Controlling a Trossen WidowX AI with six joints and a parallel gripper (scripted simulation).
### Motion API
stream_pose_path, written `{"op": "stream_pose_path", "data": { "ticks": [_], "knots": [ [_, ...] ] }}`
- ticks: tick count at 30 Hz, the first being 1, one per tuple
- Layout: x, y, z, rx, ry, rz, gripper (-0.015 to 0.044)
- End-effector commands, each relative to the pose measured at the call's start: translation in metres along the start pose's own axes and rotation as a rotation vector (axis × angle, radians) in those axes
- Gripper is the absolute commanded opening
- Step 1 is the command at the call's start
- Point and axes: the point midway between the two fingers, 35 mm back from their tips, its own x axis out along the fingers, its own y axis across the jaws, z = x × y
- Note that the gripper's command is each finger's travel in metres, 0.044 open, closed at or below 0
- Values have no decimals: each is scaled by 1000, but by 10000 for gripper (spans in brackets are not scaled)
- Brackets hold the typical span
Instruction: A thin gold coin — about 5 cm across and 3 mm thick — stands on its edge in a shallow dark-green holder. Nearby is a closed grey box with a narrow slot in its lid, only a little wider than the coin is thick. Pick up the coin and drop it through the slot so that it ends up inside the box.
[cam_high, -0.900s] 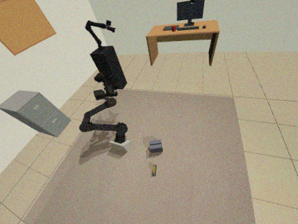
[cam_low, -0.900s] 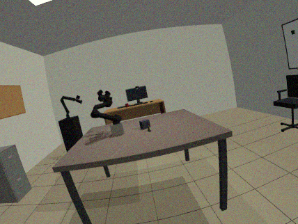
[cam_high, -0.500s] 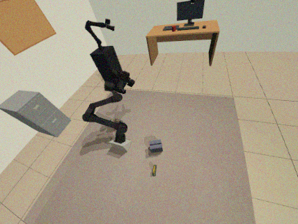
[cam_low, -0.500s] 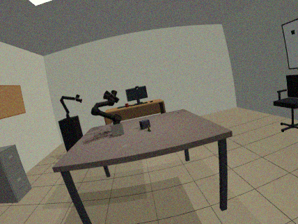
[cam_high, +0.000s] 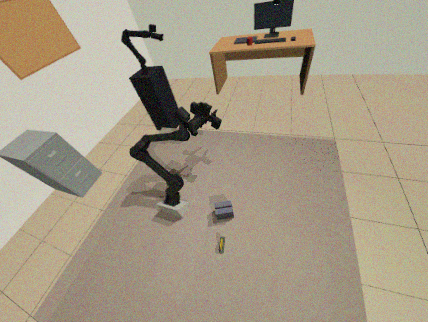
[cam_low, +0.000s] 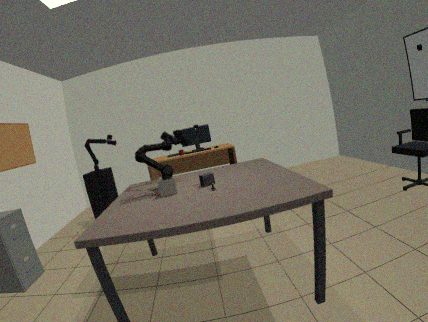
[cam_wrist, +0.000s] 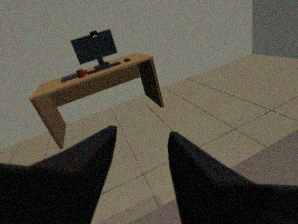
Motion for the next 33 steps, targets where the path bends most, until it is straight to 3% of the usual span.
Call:
{"op": "stream_pose_path", "data": {
  "ticks": [1, 9, 18, 26, 33],
  "knots": [
    [9, -77, 11, -205, 30, -244, 161],
    [-8, -189, 24, -466, 190, -569, 161],
    [-66, -300, 32, -687, 512, -839, 161],
    [-139, -370, 31, -795, 859, -945, 161],
    [-215, -412, 24, -820, 1168, -932, 161]
  ]
}}
